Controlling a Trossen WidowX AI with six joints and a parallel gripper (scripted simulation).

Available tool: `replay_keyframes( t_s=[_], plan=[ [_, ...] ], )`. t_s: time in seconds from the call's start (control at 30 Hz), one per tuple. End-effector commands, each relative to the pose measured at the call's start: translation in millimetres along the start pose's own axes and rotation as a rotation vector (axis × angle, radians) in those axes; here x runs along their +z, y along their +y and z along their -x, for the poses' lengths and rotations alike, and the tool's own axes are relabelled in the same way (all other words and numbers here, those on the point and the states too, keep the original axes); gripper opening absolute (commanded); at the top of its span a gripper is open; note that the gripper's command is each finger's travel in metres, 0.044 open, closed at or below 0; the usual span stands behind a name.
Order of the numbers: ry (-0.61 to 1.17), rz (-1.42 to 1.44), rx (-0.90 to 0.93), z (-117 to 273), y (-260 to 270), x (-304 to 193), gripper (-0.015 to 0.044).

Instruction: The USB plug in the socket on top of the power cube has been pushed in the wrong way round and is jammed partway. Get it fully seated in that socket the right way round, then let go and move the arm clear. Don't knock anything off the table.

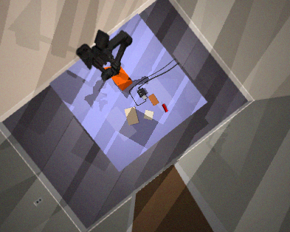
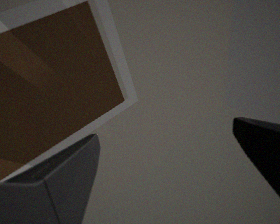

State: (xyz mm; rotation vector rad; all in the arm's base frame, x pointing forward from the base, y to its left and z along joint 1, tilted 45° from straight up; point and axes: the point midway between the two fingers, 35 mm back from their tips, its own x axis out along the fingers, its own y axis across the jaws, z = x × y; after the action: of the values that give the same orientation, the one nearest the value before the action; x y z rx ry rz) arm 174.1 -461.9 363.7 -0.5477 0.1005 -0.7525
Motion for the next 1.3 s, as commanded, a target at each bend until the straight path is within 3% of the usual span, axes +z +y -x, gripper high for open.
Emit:
replay_keyframes(
  t_s=[0.0,0.27,0.53,0.73,0.93,1.13,1.27],
  plan=[
    [0.004,0.000,0.012,-1.8,4.5,-0.9,0.0426],
    [0.098,-0.003,0.389,-32.3,159.3,-17.2,0.0440],
    [0.141,0.087,0.852,-2.1,323.3,-20.2,0.0440],
    [0.125,0.183,1.224,61.0,428.1,-16.1,0.0440],
    [0.069,0.294,1.627,156.3,508.0,-9.7,0.0440],
    [-0.021,0.405,2.055,271.7,548.5,-3.9,0.0440],
    [-0.032,0.416,2.100,284.1,550.9,-1.0,0.0440]
  ],
)
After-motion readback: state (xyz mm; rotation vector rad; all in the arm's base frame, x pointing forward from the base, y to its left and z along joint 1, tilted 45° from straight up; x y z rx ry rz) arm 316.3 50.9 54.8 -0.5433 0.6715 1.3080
